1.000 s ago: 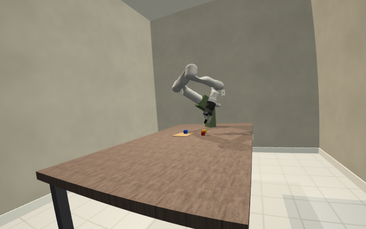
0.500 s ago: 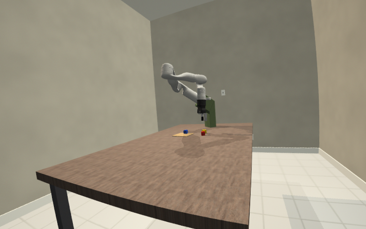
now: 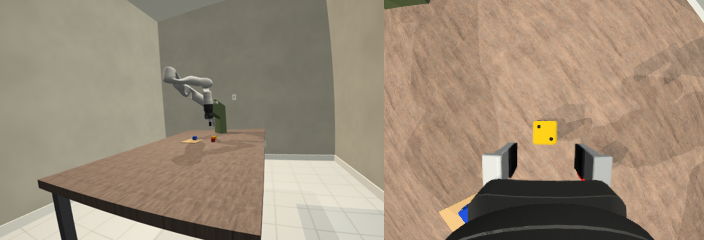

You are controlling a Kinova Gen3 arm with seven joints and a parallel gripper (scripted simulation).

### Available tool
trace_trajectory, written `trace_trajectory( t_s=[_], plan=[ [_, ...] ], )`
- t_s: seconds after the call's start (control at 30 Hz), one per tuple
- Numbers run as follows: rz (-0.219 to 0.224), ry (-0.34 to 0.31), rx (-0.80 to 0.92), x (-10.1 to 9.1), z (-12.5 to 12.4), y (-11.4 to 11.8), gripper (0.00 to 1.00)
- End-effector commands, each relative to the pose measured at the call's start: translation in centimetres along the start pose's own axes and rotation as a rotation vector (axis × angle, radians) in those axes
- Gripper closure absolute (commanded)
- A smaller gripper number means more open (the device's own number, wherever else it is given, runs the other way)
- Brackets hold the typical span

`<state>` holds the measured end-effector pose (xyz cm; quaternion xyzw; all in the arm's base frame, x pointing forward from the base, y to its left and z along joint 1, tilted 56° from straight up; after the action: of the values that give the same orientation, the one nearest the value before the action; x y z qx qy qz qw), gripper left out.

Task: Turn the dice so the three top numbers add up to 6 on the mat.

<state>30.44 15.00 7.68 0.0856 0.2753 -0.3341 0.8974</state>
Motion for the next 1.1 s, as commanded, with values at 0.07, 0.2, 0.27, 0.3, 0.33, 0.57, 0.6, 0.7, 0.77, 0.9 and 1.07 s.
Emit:
trace_trajectory(
  t_s=[0.07,0.2,0.27,0.3,0.33,0.57,0.6,0.7,0.77,0.9,1.07],
  plan=[
    [0.002,0.000,0.002,-0.06,0.05,0.06,0.00],
    [0.002,0.000,0.001,-0.06,0.03,0.05,0.00],
    [0.002,0.000,0.000,-0.06,0.03,0.05,0.00],
    [0.002,0.000,0.000,-0.06,0.03,0.05,0.00],
    [0.002,0.000,-0.001,-0.06,0.03,0.04,0.00],
    [0.002,0.000,-0.012,-0.05,0.01,0.02,0.00],
    [0.002,0.000,-0.016,-0.04,0.00,0.01,0.00],
    [0.002,0.000,-0.029,-0.03,-0.02,-0.03,0.00],
    [0.002,0.000,-0.041,-0.02,-0.04,-0.06,0.00],
    [0.002,0.000,-0.073,0.00,-0.09,-0.14,0.00],
    [0.002,0.000,-0.104,0.03,-0.14,-0.22,0.00]
  ],
)
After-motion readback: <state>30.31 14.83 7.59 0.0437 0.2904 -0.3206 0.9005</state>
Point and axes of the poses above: the point where the finger pads meet when closed, its own x axis out along the fingers, its own y axis across the jaws, z = x × y, the point moved 10 cm from there along -x, back along the fingers, and after that the axes turned 6 degrees about x, right-handed, at the moved point
